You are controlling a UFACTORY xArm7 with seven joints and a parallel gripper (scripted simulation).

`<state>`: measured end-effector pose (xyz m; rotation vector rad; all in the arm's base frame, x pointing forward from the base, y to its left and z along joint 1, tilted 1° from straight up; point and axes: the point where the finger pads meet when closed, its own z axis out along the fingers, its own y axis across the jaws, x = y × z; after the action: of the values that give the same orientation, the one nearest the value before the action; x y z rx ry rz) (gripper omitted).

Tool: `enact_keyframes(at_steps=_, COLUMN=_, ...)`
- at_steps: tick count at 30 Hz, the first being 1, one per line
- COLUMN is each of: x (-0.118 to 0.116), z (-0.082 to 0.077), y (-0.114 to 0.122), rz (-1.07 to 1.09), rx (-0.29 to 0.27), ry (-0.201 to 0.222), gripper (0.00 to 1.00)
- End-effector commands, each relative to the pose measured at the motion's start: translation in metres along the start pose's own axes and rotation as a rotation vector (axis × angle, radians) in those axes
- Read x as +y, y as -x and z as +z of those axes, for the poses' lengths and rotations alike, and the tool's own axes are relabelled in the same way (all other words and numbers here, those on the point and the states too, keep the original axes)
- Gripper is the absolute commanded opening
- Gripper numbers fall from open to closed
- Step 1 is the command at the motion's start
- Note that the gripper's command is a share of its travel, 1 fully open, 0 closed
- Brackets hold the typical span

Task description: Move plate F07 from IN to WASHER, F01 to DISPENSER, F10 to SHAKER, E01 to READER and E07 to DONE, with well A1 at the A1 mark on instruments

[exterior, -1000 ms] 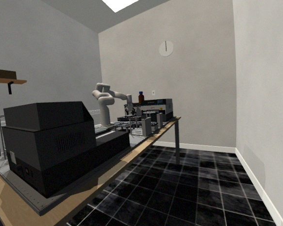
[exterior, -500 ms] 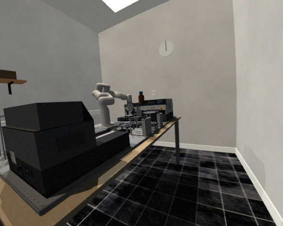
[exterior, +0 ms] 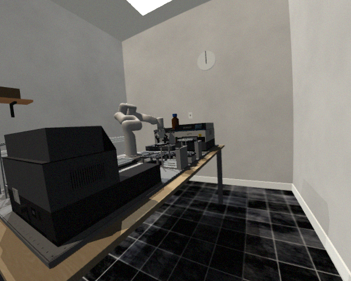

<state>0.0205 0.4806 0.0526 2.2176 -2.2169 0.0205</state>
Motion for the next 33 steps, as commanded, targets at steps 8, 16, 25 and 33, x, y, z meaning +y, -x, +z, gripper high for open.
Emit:
enact_keyframes(at_steps=8, x=-0.0003, z=-0.0034, y=0.0009, rz=0.0, rx=-0.003, ry=0.0, gripper=0.0)
enact_keyframes(at_steps=16, x=-0.0003, z=-0.0054, y=0.0009, rz=0.0, rx=-0.003, ry=0.0, gripper=0.0)
enact_keyframes(at_steps=25, x=-0.0003, z=-0.0084, y=0.0009, rz=0.0, rx=-0.003, ry=0.0, gripper=0.0)
enact_keyframes(at_steps=33, x=-0.0003, z=-0.0104, y=0.0009, rz=0.0, rx=-0.003, ry=0.0, gripper=0.0)
